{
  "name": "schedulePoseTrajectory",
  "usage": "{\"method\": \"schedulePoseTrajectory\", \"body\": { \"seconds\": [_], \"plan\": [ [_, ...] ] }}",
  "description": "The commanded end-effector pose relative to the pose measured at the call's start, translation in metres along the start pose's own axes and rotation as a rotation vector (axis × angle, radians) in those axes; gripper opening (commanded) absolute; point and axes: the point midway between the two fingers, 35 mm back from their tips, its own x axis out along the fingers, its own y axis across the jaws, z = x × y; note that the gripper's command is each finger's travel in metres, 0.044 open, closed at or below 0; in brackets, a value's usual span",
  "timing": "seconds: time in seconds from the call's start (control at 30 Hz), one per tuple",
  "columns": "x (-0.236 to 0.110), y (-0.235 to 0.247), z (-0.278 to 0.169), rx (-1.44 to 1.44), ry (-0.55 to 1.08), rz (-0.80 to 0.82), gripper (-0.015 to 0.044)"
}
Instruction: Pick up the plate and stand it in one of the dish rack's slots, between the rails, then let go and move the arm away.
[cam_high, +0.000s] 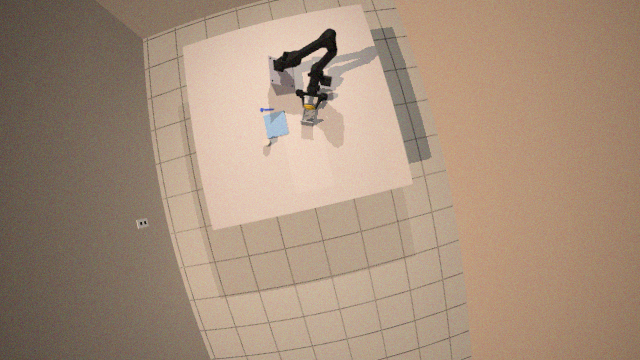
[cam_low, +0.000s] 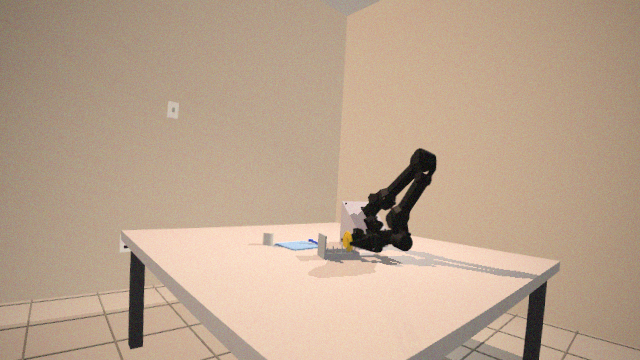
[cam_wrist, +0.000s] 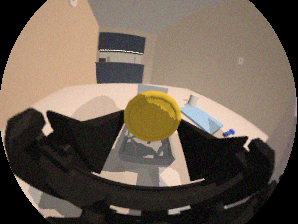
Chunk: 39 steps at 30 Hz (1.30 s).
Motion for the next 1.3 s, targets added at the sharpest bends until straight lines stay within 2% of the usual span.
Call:
{"method": "schedulePoseTrajectory", "body": {
  "seconds": [0.0, 0.4, 0.7, 1.17, 1.27],
  "plan": [
    [0.0, 0.0, 0.0, 0.0, 0.0, 0.0, 0.0079],
    [0.0, 0.0, 0.0, 0.0, 0.0, 0.0, 0.0394],
    [0.0, 0.002, 0.005, 0.0, 0.001, -0.002, 0.04],
    [-0.006, 0.015, 0.106, -0.009, -0.003, -0.001, 0.04],
    [-0.007, 0.014, 0.116, -0.012, -0.006, 0.004, 0.04]
  ]
}}
